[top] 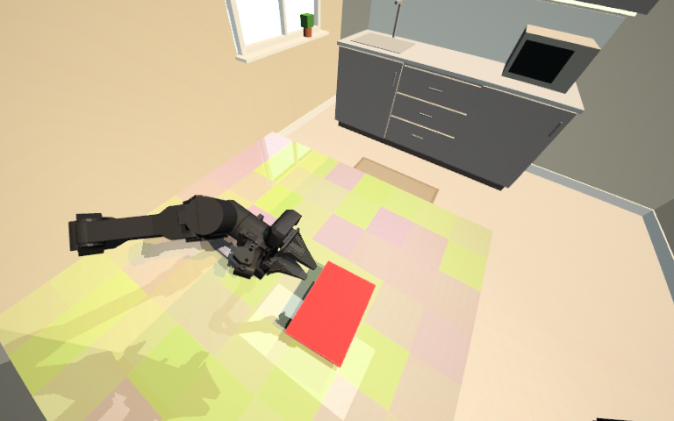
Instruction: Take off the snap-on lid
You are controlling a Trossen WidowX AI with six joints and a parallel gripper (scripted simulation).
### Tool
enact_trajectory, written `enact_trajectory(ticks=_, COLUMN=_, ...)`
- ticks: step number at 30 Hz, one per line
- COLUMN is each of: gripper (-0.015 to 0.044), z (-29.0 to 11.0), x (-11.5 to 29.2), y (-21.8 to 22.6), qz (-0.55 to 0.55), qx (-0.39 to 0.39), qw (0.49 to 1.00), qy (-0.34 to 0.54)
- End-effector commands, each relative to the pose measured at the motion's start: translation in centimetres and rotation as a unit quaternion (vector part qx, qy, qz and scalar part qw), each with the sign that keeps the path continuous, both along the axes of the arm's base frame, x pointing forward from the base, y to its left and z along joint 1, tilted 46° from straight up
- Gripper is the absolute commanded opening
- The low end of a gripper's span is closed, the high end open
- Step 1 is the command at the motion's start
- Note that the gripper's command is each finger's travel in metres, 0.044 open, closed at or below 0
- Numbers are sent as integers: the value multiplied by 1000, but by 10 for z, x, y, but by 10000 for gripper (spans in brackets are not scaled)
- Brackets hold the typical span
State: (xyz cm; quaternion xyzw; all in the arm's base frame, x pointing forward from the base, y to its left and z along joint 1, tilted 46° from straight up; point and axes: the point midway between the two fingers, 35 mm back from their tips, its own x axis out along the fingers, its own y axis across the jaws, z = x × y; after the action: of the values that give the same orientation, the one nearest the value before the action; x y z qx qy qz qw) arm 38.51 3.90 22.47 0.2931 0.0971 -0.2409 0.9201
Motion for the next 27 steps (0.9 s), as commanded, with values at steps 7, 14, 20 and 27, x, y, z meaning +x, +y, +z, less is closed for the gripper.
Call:
enact_trajectory(ticks=7, gripper=235, z=-102, x=-69, y=-56, qz=-115, qx=60, qw=990, qy=61)
enact_trajectory(ticks=14, gripper=235, z=-141, x=-106, y=-78, qz=-167, qx=79, qw=979, qy=82)
enact_trajectory(ticks=20, gripper=235, z=-142, x=-106, y=-77, qz=-165, qx=76, qw=980, qy=86)
enact_trajectory(ticks=27, gripper=235, z=-178, x=-115, y=-114, qz=-168, qx=79, qw=979, qy=82)
